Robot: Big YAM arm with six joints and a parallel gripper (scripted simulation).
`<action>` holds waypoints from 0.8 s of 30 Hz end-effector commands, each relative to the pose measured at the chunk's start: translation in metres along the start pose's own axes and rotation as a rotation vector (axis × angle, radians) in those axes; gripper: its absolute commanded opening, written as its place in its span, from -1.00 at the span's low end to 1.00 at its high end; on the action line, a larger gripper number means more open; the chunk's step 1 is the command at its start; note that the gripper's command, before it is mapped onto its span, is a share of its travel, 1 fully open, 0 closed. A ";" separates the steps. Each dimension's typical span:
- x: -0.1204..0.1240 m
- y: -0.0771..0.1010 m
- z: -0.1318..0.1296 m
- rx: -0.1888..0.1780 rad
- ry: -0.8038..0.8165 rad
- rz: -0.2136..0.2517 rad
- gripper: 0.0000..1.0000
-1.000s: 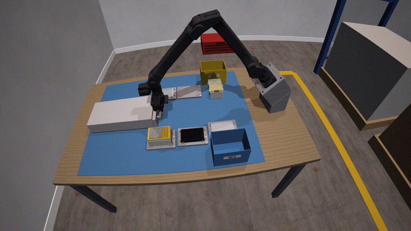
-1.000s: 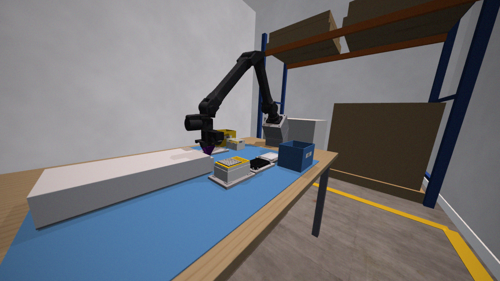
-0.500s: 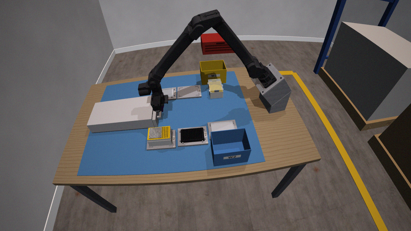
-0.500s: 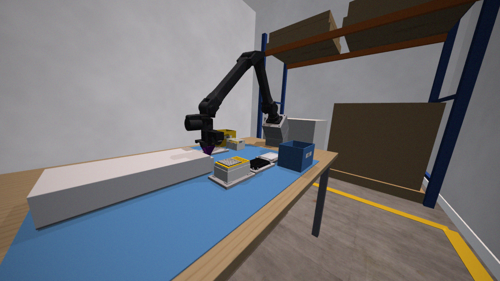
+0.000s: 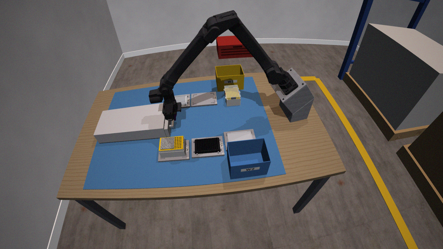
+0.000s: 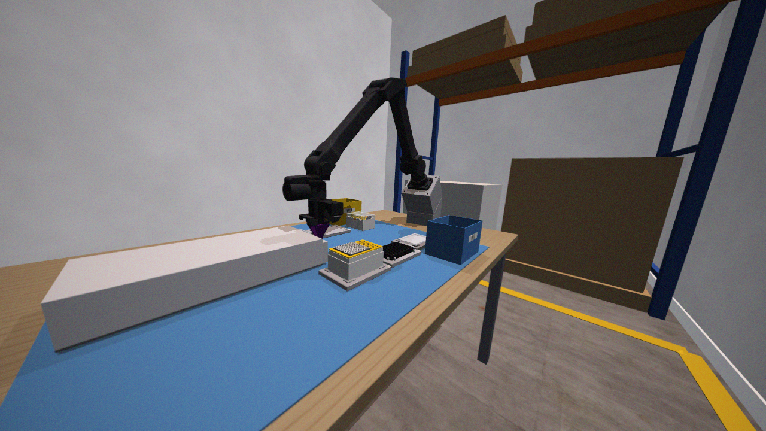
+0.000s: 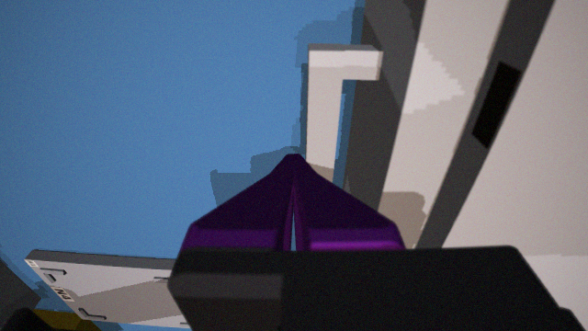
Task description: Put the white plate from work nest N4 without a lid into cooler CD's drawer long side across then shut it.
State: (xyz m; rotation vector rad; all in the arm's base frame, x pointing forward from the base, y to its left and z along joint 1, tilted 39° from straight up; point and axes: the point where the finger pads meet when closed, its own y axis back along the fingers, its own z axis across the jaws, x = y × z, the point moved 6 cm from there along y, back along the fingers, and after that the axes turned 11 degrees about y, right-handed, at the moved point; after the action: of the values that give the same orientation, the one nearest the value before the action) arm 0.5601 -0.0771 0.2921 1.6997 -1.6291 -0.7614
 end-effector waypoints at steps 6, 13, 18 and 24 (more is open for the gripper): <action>-0.002 0.018 -0.004 0.065 0.006 0.007 -1.00; -0.003 0.017 0.005 0.064 0.006 0.006 -1.00; -0.005 0.017 0.011 0.064 0.006 0.006 -1.00; -0.006 0.016 0.017 0.063 0.006 0.006 -1.00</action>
State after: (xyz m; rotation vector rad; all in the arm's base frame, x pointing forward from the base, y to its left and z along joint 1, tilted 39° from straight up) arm 0.5429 -0.0743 0.2771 1.7069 -1.6381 -0.7496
